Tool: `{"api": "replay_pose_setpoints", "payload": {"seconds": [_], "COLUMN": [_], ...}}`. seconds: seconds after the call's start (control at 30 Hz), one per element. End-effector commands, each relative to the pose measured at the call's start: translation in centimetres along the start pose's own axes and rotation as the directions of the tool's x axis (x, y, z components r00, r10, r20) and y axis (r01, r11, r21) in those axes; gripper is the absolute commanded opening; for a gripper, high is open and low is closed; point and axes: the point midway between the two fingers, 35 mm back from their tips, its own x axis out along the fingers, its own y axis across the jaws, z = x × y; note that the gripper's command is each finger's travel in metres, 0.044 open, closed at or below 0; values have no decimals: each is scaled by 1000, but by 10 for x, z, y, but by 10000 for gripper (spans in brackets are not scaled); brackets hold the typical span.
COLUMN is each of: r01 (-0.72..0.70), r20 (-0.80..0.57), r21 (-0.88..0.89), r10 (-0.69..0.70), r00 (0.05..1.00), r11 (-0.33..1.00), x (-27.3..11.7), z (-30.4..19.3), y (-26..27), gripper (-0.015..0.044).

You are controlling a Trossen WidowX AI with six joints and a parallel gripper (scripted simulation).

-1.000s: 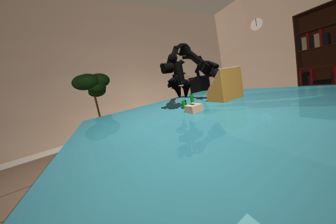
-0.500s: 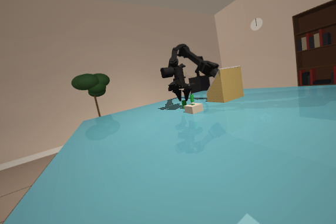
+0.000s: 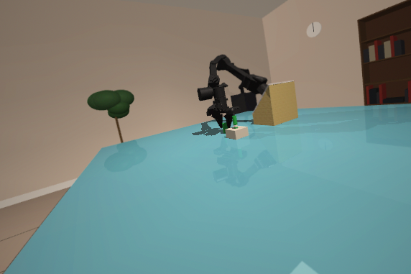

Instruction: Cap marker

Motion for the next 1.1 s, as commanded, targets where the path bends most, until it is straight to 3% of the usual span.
{"api": "replay_pose_setpoints", "payload": {"seconds": [0.0, 0.13, 0.23, 0.57, 0.7, 1.07], "r01": [-1, 0, 0, 0, 4, 2], "r20": [-1, -2, -2, -2, 15, 24], "r21": [-7, -7, -7, -7, -23, -31], "r10": [1, 0, 0, 0, -4, -1], "r00": [1000, 1000, 1000, 1000, 1000, 1000], "r11": [1000, 1000, 1000, 1000, 1000, 1000], "x": [6, 9, 9, 9, 5, -11], "z": [-1, -2, -2, -2, 2, 5], "y": [1, 1, 1, 1, 2, 3], "gripper": [243, 243, 164, 98, 0, 0]}}
